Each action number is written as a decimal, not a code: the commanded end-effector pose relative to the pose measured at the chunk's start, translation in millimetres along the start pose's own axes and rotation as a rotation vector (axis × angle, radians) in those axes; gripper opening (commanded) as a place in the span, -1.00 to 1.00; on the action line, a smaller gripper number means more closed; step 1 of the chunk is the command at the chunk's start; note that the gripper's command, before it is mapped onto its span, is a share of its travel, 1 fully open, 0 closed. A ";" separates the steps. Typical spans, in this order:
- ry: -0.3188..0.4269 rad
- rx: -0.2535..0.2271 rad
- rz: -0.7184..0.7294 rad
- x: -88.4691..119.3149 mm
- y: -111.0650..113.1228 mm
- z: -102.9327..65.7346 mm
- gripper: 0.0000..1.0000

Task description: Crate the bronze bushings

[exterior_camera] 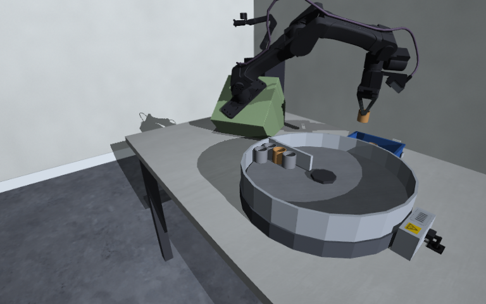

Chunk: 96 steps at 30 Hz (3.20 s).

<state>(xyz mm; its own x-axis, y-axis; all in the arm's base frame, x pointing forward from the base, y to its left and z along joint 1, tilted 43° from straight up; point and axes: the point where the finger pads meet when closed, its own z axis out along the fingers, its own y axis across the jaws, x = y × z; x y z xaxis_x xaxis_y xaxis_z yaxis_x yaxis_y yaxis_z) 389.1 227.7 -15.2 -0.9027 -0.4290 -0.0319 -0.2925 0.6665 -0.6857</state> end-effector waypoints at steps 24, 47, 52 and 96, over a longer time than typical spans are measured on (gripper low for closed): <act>-0.078 -0.016 0.010 -11.9 -3.2 -35.5 -1.00; -0.067 -0.007 -0.004 -9.9 0.3 34.4 -1.00; -0.065 -0.013 -0.004 -9.5 1.4 34.5 -1.00; -0.082 -0.023 0.024 -18.7 7.8 33.3 -1.00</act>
<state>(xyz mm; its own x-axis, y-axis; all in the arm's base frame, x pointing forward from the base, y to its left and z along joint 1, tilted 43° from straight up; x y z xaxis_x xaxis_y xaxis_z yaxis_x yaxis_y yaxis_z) 412.6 188.6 -54.9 -0.9057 -0.4220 -0.0407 -0.2826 0.6726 -0.6839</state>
